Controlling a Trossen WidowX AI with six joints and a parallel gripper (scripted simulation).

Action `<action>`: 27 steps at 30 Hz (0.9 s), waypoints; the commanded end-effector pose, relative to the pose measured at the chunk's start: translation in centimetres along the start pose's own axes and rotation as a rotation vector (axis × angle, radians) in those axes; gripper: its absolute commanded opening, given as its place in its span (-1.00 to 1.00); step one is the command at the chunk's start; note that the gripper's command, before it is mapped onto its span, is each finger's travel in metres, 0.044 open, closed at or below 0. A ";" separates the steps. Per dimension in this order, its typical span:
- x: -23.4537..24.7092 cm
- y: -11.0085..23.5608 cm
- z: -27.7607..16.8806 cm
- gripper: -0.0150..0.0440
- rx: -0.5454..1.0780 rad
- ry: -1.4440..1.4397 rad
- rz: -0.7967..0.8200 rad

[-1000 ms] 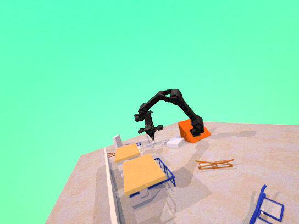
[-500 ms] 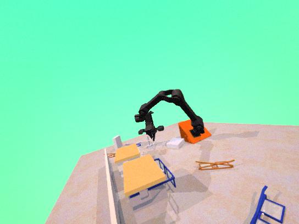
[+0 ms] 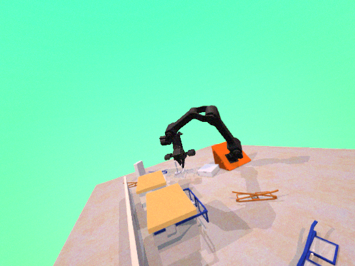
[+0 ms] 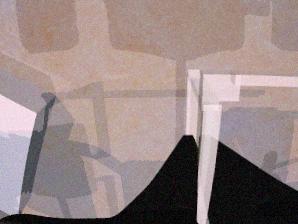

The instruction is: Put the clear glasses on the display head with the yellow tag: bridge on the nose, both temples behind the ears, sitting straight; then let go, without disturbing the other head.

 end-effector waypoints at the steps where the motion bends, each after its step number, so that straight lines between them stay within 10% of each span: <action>1: 0.2 0.0 0.5 -0.49 -0.003 -0.001 -0.001; 27: 0.4 0.0 1.4 -0.49 -0.004 -0.001 0.000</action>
Point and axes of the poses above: the point midway between the two fingers, 35 mm back from their tips, its own y axis back along the fingers, its own x axis across the jaws, z = x × y, the point moved 1 cm from there along y, back along the fingers, and after that the axes turned 4 degrees about -y, right-handed, at the moved point
